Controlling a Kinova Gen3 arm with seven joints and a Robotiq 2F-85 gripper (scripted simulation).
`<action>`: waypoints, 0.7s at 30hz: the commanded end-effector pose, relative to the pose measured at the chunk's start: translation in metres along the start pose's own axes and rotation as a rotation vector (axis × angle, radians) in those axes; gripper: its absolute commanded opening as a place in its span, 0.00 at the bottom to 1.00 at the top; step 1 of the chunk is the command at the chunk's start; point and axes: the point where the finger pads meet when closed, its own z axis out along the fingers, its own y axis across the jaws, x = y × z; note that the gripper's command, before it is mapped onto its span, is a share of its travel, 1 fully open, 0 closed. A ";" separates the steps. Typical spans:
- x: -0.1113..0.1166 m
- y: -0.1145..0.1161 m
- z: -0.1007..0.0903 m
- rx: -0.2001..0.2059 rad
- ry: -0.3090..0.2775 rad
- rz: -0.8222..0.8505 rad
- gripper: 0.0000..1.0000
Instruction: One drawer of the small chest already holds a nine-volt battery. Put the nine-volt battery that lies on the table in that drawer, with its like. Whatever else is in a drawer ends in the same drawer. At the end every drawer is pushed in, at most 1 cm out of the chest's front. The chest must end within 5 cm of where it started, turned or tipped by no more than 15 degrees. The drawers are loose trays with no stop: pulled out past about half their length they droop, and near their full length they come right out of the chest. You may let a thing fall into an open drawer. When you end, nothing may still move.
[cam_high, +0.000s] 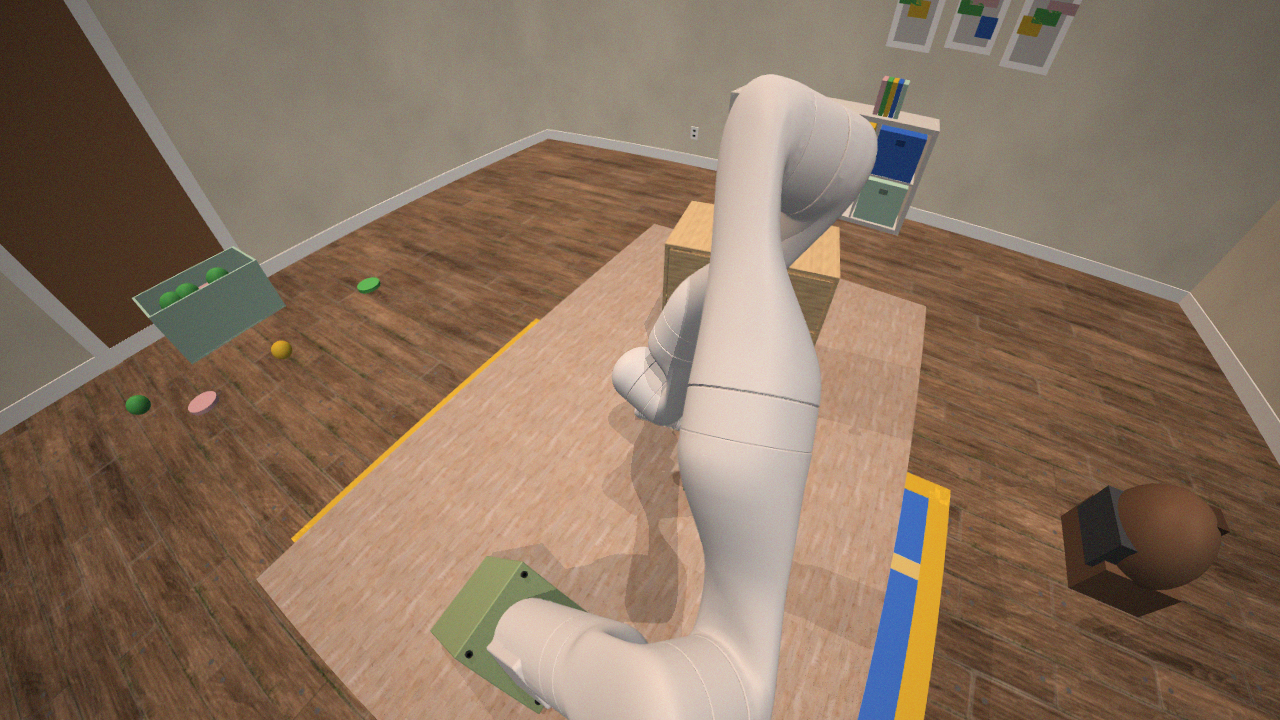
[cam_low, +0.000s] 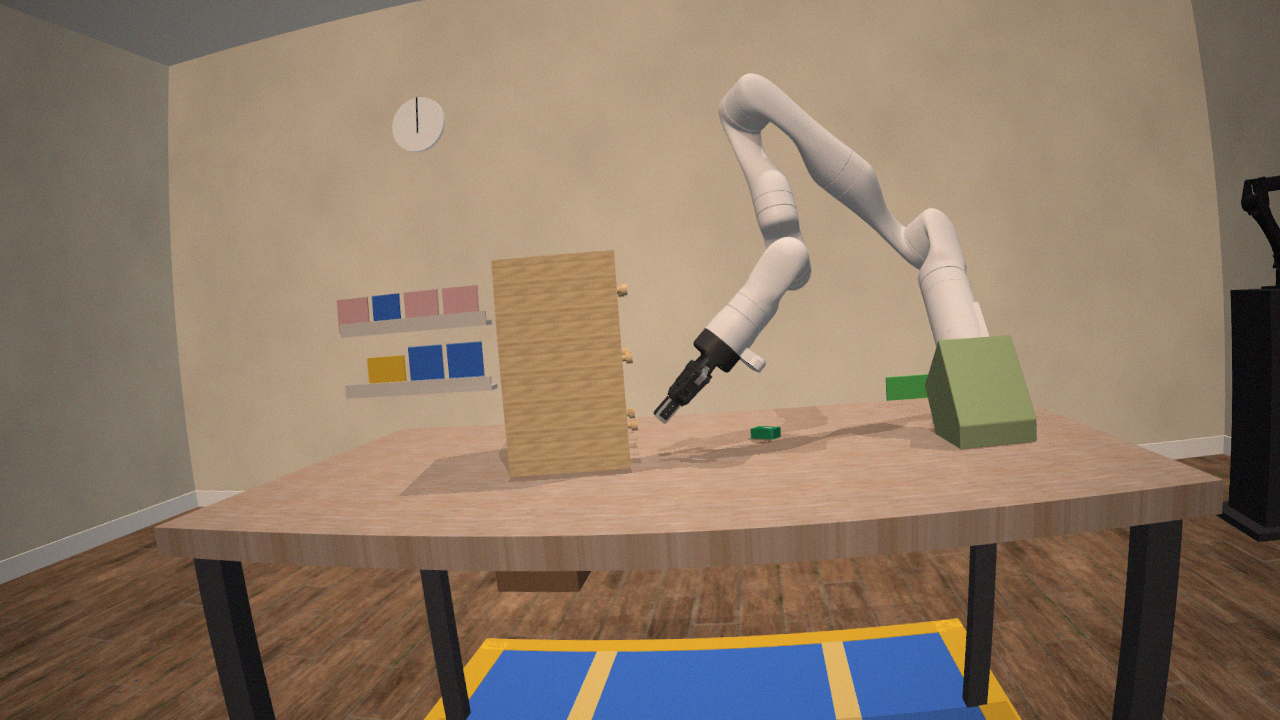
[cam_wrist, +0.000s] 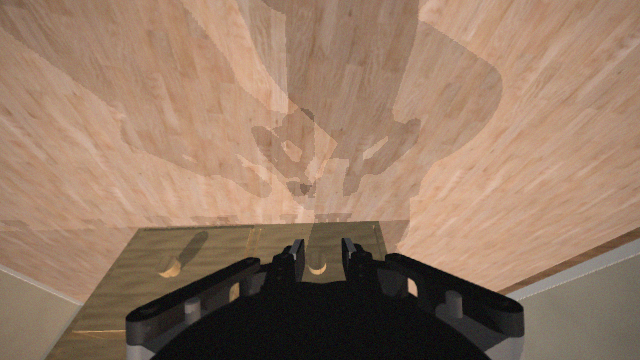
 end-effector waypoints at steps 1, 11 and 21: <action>0.001 -0.004 0.011 0.008 -0.001 0.005 0.33; 0.003 -0.004 0.012 0.008 0.001 0.004 0.33; 0.003 -0.004 0.012 0.008 0.001 0.004 0.33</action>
